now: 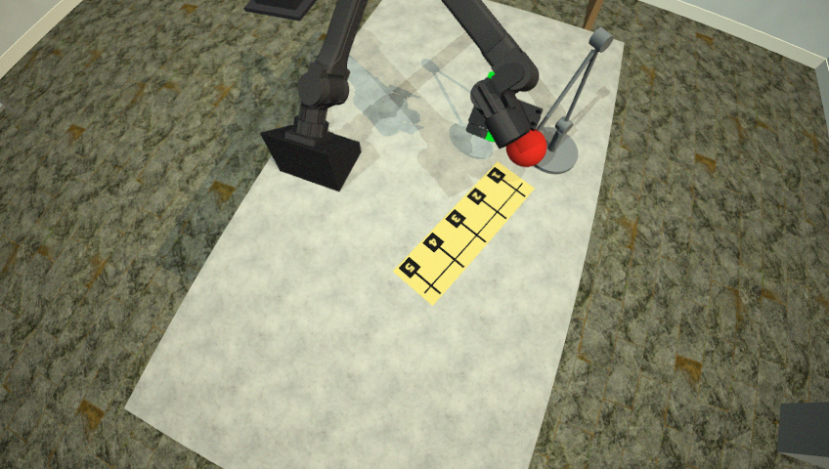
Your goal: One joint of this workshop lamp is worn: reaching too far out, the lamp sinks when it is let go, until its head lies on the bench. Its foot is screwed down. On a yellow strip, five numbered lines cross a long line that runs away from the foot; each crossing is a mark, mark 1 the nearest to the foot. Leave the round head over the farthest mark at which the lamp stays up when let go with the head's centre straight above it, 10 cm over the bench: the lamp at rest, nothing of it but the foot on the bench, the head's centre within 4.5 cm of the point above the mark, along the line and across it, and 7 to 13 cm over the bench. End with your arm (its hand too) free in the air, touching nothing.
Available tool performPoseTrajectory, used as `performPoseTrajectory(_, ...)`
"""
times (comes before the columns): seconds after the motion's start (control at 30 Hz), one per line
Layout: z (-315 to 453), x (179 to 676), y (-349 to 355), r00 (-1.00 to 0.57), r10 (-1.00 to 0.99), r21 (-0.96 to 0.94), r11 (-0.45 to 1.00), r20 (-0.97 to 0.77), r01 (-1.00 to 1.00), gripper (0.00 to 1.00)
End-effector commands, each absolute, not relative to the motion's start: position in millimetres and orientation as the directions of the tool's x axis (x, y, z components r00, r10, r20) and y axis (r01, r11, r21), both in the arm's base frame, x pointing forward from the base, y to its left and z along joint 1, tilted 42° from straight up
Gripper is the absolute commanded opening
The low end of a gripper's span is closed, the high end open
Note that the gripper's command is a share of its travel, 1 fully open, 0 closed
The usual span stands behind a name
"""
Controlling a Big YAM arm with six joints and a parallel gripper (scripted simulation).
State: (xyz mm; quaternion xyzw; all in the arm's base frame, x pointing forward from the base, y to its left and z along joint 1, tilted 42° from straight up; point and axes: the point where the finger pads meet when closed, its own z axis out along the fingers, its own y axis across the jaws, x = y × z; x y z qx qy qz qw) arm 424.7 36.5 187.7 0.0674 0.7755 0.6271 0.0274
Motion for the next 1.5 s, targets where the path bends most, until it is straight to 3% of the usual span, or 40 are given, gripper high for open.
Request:
performPoseTrajectory(0.0,191.5,427.9,30.0,-0.986,0.152,0.977,0.186,0.075,0.103,1.0)
performPoseTrajectory(1.23,191.9,428.4,29.9,-0.974,0.169,0.969,0.17,0.152,0.181,1.0)
performPoseTrajectory(1.47,193.9,436.9,32.6,-0.943,0.191,0.946,0.124,0.272,0.298,1.0)
